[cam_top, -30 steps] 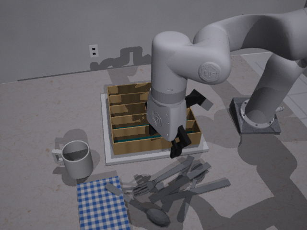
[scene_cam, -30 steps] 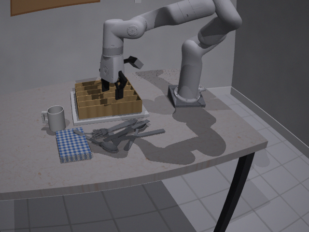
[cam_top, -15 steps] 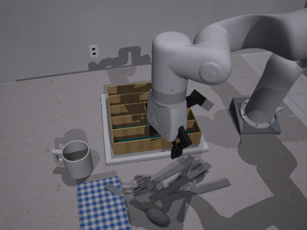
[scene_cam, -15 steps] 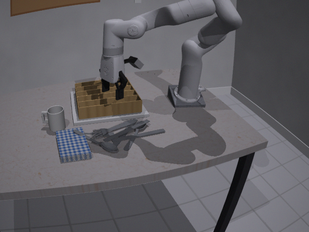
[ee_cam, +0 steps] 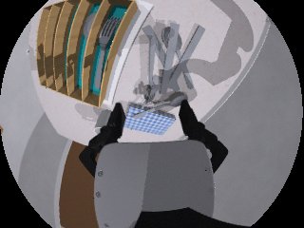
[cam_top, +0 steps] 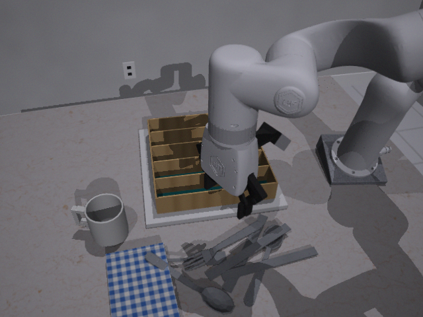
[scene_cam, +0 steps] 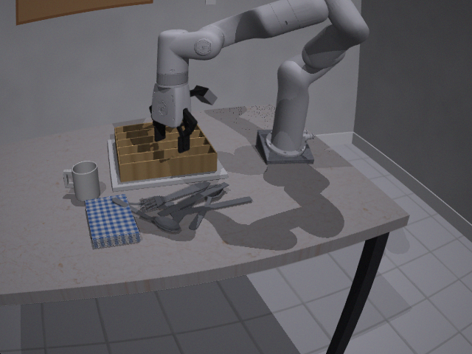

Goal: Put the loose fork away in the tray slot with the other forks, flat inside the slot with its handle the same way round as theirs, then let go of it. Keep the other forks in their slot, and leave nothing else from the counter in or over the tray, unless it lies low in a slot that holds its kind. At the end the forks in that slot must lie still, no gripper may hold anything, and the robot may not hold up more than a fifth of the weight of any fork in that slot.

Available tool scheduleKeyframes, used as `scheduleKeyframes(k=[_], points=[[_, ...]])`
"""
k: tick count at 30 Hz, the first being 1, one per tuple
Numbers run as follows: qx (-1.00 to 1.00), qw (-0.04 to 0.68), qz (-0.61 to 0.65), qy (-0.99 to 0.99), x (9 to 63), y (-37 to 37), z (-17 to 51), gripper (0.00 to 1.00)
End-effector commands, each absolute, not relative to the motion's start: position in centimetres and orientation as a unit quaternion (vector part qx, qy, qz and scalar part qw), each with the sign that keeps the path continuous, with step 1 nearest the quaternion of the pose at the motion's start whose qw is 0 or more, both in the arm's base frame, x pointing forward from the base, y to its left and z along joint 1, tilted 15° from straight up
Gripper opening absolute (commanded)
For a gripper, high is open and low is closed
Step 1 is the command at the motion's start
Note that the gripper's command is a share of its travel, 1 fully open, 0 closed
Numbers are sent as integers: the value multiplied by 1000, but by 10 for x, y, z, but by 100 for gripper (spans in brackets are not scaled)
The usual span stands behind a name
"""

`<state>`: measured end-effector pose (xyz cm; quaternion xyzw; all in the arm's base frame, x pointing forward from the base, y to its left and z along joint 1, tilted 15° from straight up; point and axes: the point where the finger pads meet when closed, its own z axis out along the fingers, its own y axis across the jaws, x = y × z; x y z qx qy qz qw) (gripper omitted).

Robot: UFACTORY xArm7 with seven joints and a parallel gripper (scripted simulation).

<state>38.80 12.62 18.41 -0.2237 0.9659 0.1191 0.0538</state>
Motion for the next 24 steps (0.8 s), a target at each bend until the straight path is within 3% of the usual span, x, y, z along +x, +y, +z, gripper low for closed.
scheduleKeyframes(k=[1,24], points=[[-312,67,114,941,391,127,183,100],[-693,104,66,710,405,138,162,100]])
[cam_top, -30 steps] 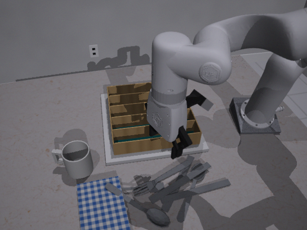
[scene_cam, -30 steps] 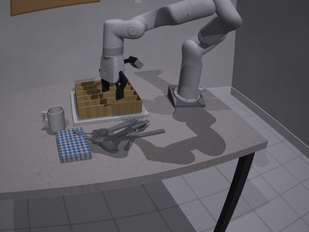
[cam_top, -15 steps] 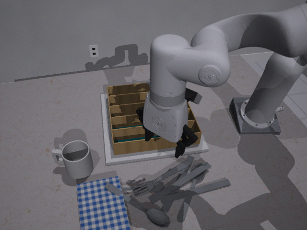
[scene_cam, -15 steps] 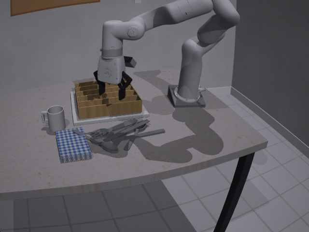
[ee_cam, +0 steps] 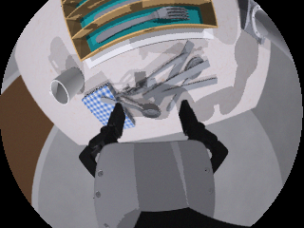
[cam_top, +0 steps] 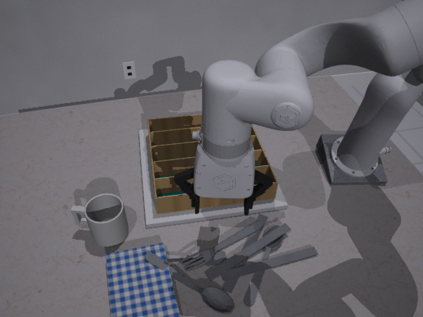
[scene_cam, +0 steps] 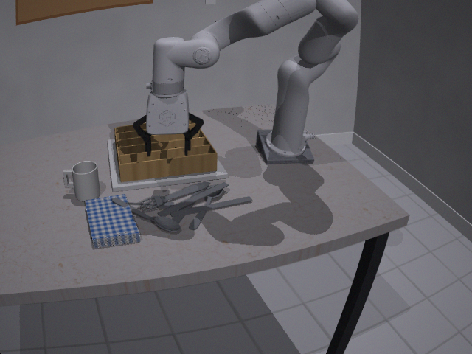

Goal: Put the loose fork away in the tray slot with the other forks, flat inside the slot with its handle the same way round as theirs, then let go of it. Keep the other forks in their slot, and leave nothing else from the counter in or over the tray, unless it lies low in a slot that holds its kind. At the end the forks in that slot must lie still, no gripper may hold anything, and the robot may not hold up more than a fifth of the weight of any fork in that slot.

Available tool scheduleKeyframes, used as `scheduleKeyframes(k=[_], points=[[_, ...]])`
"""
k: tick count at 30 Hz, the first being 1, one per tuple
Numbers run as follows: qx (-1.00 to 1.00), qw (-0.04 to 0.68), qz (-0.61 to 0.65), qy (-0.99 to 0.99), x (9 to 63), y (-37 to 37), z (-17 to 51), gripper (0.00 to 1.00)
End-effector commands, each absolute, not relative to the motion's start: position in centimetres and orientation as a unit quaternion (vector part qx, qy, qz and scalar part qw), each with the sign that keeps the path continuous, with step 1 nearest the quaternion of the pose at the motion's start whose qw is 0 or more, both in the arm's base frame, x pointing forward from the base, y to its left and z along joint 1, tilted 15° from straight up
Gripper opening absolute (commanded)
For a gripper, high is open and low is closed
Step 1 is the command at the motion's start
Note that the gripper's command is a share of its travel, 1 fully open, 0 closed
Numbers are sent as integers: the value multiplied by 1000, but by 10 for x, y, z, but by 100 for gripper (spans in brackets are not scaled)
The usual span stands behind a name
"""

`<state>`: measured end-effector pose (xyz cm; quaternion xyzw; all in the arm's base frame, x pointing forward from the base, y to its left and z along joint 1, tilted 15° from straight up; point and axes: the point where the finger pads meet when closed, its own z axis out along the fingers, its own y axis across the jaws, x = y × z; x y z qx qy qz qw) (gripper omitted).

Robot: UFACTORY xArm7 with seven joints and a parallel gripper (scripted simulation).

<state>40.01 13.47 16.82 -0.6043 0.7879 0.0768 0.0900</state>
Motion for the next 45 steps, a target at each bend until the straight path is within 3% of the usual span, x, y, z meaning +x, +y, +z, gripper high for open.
scheduleKeyframes(k=[1,34,35,45], points=[[-707,105,64,696,406,139,160,100],[-988,113,-20,103,416,155,131,100],[-990,113,-22,83,416,155,131,28],[-985,115,-41,-120,416,155,131,28]])
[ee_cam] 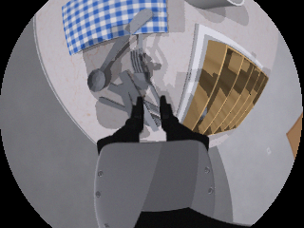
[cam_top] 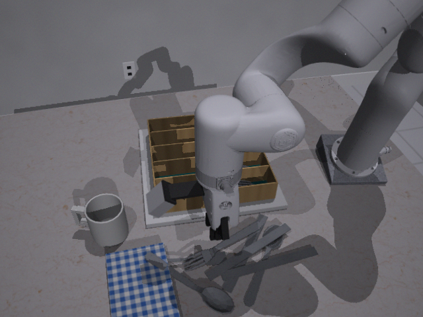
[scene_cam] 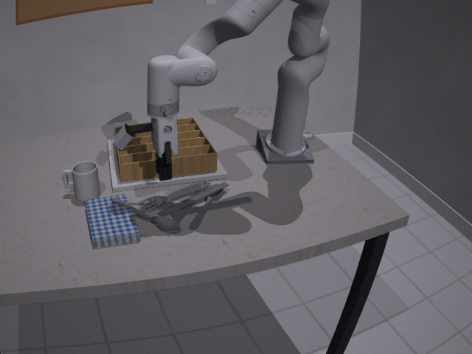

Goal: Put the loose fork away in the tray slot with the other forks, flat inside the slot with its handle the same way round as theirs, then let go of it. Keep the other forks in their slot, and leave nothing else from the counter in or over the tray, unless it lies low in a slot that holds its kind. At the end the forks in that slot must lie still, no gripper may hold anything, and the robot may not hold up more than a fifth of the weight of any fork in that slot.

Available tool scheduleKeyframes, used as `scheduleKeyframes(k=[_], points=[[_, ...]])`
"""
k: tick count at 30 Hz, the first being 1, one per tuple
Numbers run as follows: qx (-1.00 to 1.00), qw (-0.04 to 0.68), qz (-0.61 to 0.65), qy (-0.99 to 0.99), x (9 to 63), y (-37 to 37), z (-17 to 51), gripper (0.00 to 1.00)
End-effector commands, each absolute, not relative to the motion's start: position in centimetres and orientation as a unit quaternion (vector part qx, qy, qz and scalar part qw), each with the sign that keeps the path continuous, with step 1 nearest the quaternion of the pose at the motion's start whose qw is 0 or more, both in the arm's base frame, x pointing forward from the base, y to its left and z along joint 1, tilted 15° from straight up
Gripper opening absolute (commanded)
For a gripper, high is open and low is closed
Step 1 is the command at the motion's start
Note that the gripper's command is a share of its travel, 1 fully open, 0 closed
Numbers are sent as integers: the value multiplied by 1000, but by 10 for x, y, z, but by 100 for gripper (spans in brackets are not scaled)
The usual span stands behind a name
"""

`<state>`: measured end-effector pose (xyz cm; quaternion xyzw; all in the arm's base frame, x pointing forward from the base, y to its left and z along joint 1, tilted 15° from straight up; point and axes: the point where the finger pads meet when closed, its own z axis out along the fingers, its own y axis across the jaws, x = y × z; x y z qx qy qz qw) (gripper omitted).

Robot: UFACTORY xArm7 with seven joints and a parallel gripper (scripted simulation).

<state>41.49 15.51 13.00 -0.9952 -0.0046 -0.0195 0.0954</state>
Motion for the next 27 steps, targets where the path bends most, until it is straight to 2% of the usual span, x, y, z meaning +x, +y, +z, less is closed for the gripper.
scheduleKeyframes(k=[1,3,27], points=[[-985,115,-41,-120,416,155,131,28],[-976,122,-49,-174,416,155,131,28],[-976,122,-49,-174,416,155,131,28]])
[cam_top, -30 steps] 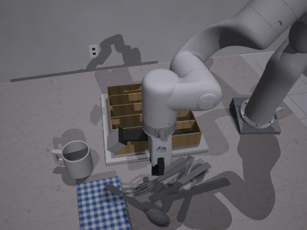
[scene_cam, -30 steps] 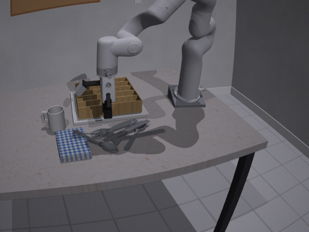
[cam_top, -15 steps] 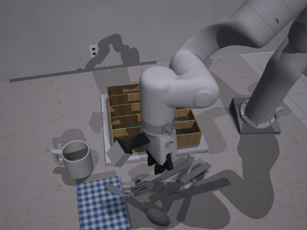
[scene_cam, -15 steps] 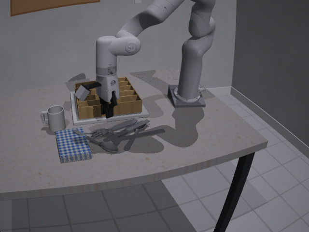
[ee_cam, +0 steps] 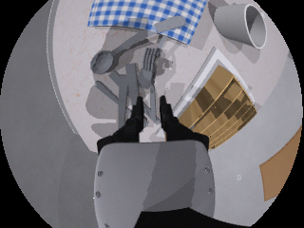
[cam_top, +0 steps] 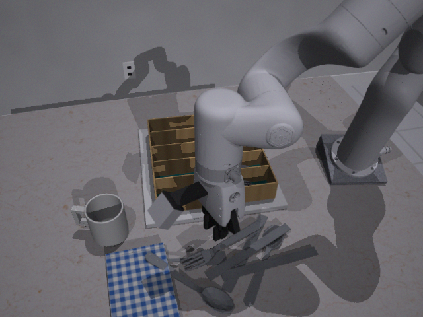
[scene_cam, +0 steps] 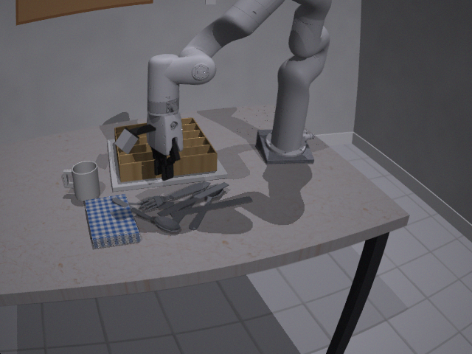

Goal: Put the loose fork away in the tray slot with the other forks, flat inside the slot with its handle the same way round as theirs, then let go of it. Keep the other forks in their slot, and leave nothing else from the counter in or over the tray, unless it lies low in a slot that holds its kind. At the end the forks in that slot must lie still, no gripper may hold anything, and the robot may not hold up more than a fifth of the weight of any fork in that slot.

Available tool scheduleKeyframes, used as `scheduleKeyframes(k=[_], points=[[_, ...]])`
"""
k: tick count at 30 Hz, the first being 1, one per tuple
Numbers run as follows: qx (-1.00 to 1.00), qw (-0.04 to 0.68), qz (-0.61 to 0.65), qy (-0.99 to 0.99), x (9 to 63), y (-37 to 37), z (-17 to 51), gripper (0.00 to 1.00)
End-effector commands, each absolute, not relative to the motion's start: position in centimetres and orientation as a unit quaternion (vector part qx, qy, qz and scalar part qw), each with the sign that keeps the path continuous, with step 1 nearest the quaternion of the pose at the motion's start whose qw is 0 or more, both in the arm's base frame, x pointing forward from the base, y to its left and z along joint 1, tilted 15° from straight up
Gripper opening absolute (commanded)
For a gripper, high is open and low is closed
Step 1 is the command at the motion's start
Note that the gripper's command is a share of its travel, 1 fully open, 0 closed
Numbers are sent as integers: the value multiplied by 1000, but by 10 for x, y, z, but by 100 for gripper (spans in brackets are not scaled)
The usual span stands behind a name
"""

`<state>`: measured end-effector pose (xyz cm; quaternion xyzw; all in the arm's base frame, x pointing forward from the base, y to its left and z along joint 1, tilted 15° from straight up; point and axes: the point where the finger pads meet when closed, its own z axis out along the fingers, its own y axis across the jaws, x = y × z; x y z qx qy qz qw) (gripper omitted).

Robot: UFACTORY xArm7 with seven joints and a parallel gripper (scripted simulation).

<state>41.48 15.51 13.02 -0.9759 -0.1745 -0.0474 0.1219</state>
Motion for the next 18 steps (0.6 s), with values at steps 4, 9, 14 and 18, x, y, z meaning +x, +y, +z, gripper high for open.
scheduleKeyframes(k=[4,9,14,18], points=[[-976,122,-49,-174,416,155,130,28],[-976,122,-49,-174,416,155,129,28],[-976,122,-49,-174,416,156,126,28],[-976,122,-49,-174,416,157,122,28]])
